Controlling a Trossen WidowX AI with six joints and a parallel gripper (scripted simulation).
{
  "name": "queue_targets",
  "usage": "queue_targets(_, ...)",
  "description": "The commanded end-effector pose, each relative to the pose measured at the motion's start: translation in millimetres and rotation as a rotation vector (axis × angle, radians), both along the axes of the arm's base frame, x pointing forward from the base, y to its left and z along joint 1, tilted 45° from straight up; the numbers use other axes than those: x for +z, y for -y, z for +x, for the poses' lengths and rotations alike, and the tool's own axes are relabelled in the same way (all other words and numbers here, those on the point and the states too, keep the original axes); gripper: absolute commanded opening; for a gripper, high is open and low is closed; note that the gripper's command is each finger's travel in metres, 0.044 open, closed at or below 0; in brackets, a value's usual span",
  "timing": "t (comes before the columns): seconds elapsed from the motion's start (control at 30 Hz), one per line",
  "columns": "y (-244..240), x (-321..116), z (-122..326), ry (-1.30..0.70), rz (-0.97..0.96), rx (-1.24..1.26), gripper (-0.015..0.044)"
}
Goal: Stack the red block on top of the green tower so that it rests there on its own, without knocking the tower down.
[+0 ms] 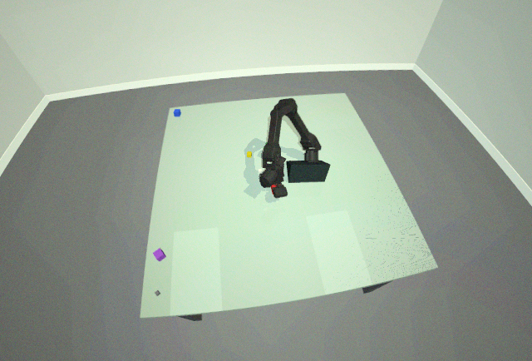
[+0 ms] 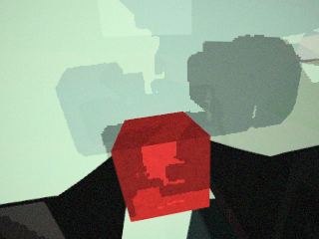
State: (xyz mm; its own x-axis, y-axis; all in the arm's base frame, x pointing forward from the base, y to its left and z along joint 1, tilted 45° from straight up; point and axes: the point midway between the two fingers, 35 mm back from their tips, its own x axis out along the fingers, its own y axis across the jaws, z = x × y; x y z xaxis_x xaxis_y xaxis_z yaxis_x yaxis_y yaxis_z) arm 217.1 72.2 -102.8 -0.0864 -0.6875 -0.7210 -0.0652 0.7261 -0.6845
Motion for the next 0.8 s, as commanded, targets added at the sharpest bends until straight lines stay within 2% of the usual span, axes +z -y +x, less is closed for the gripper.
queue_targets(0.0, 0.5, 0.3, -0.4, -0.002, -0.002, 0.003, 0.0177)
queue_targets(0.1, 0.5, 0.3, -0.4, -0.002, -0.002, 0.003, 0.0157)
queue_targets(0.3, -13.0, 13.2, 1.9, -0.003, -0.001, 0.003, 0.0)
queue_targets(0.77, -59.0, 60.5, 7.3, -0.004, 0.0, 0.003, 0.0)
